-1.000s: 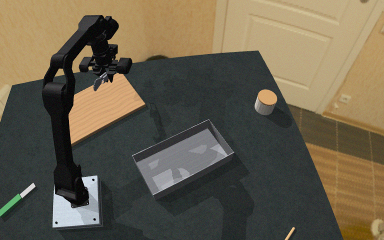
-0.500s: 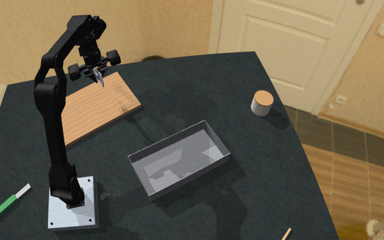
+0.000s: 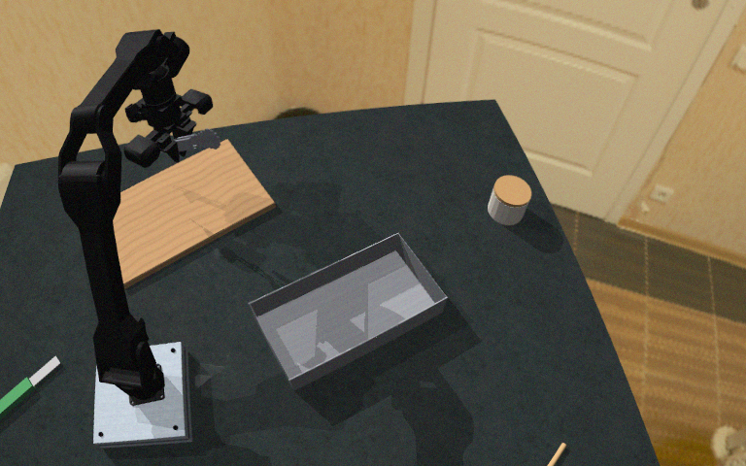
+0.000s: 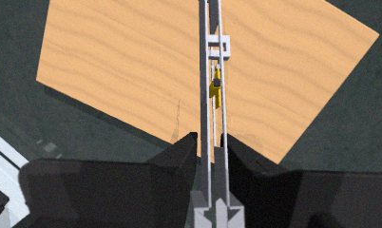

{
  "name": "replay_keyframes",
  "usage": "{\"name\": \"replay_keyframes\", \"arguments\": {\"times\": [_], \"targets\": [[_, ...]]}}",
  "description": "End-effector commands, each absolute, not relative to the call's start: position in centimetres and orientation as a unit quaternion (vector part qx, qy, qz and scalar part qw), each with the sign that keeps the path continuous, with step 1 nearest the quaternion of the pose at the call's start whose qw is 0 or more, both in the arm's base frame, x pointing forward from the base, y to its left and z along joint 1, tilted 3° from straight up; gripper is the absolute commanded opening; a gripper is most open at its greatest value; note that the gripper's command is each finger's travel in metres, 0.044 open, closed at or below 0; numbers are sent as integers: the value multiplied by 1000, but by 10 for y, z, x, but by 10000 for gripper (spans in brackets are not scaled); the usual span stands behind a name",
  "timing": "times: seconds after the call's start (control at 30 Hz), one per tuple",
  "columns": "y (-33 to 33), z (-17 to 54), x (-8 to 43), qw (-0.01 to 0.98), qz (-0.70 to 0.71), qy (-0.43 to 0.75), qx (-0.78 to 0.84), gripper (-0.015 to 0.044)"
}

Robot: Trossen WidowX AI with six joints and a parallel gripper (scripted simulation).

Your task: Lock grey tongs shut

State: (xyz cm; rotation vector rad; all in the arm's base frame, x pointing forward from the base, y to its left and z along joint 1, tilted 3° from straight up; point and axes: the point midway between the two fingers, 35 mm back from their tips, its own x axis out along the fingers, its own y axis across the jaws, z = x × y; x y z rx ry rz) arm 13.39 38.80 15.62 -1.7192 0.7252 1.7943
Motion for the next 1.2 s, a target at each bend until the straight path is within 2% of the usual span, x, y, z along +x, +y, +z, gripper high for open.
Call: {"name": "replay_keyframes", "arguments": {"times": [0.0, 0.6, 1.17], "targets": [[391, 161, 124, 216, 692, 200, -660, -150], [397, 162, 93, -16, 720, -42, -692, -150], [395, 159, 94, -22, 705, -34, -708, -150]]}}
